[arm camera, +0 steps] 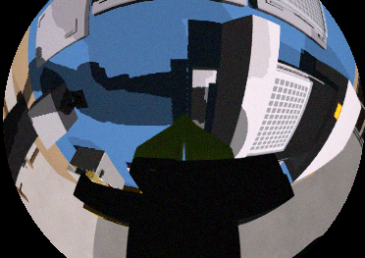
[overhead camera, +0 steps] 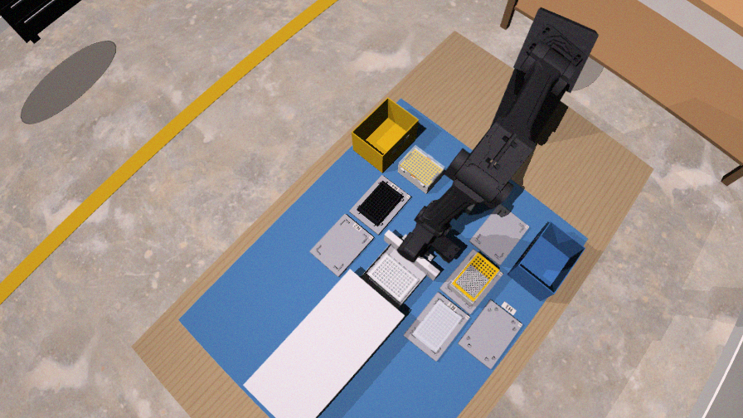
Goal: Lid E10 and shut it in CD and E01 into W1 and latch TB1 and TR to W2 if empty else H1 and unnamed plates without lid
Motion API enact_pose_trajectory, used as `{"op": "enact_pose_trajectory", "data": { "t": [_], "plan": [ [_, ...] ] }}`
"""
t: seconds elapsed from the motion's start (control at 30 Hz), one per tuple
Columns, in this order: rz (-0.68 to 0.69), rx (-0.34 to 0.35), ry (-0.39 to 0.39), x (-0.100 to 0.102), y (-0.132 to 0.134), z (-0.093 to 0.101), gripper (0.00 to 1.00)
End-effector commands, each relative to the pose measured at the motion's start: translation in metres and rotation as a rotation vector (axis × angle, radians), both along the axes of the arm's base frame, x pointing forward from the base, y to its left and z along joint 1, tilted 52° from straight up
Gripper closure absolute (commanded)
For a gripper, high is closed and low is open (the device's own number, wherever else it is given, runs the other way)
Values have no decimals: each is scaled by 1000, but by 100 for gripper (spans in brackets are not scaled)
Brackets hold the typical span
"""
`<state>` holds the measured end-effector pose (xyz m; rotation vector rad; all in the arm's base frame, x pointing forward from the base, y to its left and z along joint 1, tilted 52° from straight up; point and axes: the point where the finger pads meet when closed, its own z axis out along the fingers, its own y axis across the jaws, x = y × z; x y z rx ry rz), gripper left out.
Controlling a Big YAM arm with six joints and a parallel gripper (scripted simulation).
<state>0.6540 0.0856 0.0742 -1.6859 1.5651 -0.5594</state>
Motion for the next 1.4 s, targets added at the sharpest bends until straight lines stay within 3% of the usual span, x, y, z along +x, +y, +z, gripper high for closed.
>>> {"op": "enact_pose_trajectory", "data": {
  "t": [0.0, 0.27, 1.37],
  "plan": [
    [-4, -2, -33, 7, -8, 27, 100],
    [-7, -2, -45, 13, -9, 36, 100],
    [-8, -3, -35, 13, -11, 36, 100]
  ]
}}
